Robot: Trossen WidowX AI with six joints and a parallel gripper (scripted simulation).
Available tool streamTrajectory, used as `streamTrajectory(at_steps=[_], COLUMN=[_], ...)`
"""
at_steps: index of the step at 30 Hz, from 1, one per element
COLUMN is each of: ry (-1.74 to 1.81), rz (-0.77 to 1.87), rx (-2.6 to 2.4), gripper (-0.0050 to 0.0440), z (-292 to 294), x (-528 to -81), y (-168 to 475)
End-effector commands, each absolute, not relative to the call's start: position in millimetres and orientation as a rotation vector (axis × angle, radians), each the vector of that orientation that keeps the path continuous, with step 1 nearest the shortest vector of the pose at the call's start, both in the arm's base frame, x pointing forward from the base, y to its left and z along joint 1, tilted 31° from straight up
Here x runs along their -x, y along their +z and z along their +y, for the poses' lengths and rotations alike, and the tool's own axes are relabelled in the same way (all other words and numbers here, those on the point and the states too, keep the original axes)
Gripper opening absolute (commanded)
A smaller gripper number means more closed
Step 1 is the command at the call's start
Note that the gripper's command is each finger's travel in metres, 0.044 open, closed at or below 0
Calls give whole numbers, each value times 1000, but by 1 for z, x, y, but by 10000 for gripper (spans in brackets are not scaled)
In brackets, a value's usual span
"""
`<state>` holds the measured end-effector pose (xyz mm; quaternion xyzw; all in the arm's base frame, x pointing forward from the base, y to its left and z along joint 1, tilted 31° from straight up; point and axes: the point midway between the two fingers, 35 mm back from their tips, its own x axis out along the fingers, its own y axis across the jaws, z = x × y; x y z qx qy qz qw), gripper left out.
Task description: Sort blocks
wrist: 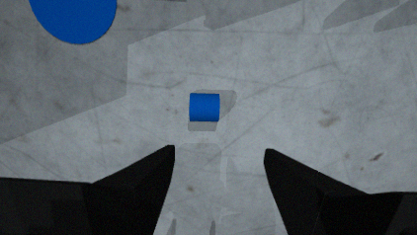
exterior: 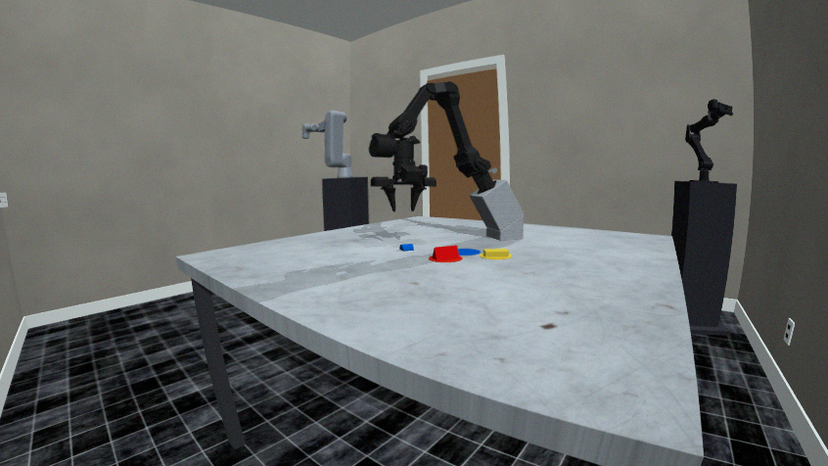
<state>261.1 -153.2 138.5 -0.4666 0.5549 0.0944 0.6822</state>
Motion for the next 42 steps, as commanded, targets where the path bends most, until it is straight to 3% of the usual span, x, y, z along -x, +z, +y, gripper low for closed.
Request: streamTrajectory(at_steps=[1,34,36,42], ry=[239,236,235,236], rz=[1266,1267,1266,1267], rx=[1039,1041,1041,1041], gripper=[265,265,217,177], z=[-168,-195,-195,-194], x=[-272,-293,-293,-293], y=[99,38,38,38])
